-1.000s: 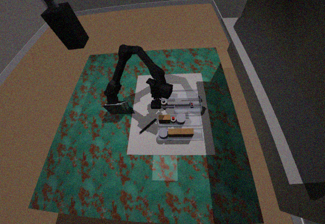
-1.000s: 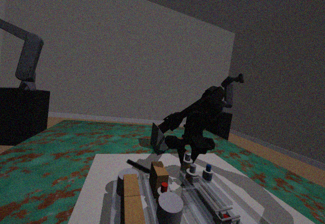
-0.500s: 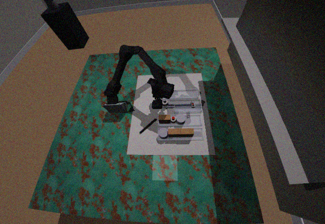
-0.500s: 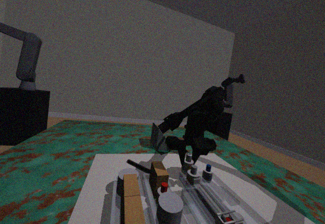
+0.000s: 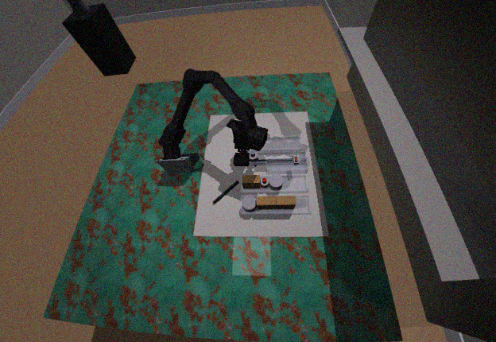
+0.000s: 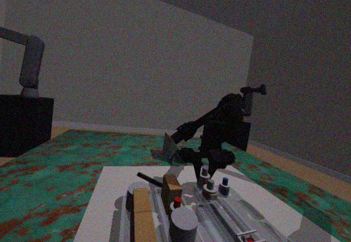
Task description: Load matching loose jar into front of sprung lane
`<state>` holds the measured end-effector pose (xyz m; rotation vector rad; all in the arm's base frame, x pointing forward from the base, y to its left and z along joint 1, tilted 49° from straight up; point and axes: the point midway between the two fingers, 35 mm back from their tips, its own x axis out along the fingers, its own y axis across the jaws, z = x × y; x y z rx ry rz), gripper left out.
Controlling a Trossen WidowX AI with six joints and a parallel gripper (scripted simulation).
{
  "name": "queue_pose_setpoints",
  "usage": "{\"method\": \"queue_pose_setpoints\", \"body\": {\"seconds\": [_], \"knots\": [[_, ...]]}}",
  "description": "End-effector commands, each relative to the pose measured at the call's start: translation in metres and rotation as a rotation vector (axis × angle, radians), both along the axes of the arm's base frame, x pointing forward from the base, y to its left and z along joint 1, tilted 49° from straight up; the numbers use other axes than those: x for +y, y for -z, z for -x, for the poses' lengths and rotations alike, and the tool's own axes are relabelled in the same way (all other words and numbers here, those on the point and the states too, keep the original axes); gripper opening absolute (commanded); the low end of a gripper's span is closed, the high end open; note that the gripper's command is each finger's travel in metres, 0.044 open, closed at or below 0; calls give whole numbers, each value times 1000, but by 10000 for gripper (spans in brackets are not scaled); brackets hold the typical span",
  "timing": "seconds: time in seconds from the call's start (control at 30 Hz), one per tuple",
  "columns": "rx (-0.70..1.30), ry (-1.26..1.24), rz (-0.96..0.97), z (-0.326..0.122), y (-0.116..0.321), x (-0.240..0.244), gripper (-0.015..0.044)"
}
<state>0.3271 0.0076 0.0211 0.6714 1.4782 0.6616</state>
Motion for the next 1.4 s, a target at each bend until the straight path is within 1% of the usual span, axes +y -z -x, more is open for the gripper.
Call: {"method": "queue_pose_setpoints", "body": {"seconds": [0.0, 1.37], "knots": [[-22, 11, -2, -9, -4, -2, 0], [-22, 10, -2, -22, -7, -3, 0]]}}
